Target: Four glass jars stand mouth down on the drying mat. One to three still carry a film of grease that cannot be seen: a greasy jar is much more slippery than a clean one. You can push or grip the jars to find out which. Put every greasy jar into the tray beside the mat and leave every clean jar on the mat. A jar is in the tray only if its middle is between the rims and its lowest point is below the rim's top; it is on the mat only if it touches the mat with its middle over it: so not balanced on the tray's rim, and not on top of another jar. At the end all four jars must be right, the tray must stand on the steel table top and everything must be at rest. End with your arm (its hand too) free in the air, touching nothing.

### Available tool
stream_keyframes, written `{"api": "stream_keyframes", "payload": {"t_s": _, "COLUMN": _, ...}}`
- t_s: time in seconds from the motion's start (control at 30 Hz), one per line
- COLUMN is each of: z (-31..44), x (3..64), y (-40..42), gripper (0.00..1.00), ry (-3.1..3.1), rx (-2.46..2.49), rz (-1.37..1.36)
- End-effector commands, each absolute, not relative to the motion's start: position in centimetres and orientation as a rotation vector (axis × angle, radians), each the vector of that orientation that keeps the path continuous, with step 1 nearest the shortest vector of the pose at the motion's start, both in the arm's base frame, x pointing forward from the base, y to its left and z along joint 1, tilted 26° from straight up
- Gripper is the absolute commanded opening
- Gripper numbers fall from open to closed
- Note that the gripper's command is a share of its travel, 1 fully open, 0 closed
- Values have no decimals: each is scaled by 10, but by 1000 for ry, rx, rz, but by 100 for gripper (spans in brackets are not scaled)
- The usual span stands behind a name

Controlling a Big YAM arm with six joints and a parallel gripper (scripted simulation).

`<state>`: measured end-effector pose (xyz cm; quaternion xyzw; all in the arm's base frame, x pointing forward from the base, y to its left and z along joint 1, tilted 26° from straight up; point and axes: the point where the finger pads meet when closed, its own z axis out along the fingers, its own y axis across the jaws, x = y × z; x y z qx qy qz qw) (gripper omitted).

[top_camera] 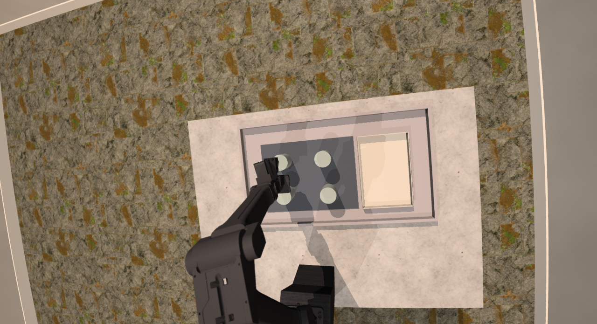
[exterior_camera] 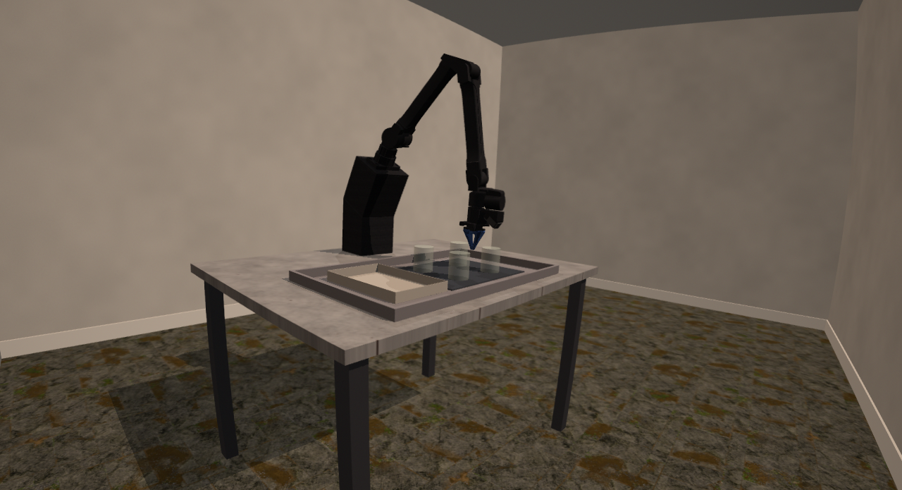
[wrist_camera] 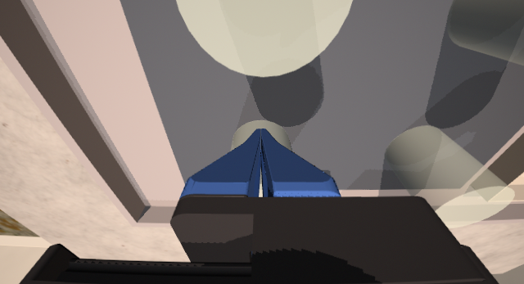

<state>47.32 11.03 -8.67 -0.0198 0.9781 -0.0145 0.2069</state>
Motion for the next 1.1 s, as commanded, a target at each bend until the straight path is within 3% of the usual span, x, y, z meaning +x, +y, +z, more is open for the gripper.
{"api": "stream_keyframes", "payload": {"t_s": 0.0, "z": -77, "x": 480, "y": 110, "gripper": 0, "ry": 2692, "rx": -43, "rz": -29}}
{"api": "stream_keyframes", "payload": {"t_s": 1.07, "z": -78, "x": 477, "y": 110, "gripper": 0, "ry": 2692, "rx": -43, "rz": -29}}
